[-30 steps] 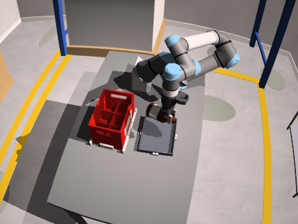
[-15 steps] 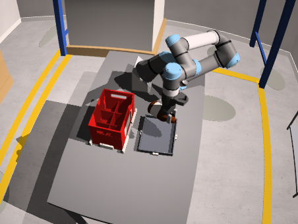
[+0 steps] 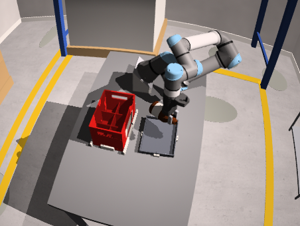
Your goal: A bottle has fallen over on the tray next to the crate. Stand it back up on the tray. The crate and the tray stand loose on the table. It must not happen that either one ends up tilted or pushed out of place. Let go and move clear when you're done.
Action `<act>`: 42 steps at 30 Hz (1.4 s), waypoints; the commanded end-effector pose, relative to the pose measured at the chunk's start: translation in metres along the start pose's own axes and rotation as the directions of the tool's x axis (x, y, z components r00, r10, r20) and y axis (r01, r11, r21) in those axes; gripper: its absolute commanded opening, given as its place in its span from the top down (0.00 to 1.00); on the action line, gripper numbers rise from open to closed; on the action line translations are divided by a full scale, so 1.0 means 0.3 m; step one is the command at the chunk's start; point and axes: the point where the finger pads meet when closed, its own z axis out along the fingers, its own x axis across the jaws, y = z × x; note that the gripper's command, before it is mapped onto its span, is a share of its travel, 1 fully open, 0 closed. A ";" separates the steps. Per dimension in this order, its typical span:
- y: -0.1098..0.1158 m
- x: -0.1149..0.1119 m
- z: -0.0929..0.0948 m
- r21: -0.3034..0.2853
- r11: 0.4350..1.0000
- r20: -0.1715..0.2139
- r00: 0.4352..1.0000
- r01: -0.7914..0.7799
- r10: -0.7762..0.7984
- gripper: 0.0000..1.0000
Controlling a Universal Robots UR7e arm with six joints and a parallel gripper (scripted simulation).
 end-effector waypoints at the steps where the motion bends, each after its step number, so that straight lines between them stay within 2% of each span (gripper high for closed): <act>1: 0.002 0.000 -0.002 0.000 1.000 -0.003 1.000 -0.002 0.002 1.00; 27: 0.001 -0.001 -0.002 0.000 1.000 -0.003 1.000 -0.012 0.012 1.00; 34: 0.002 -0.002 -0.001 0.000 0.998 -0.002 0.998 -0.058 0.058 1.00; 42: 0.002 -0.002 0.000 0.001 0.983 -0.001 0.983 -0.181 0.181 1.00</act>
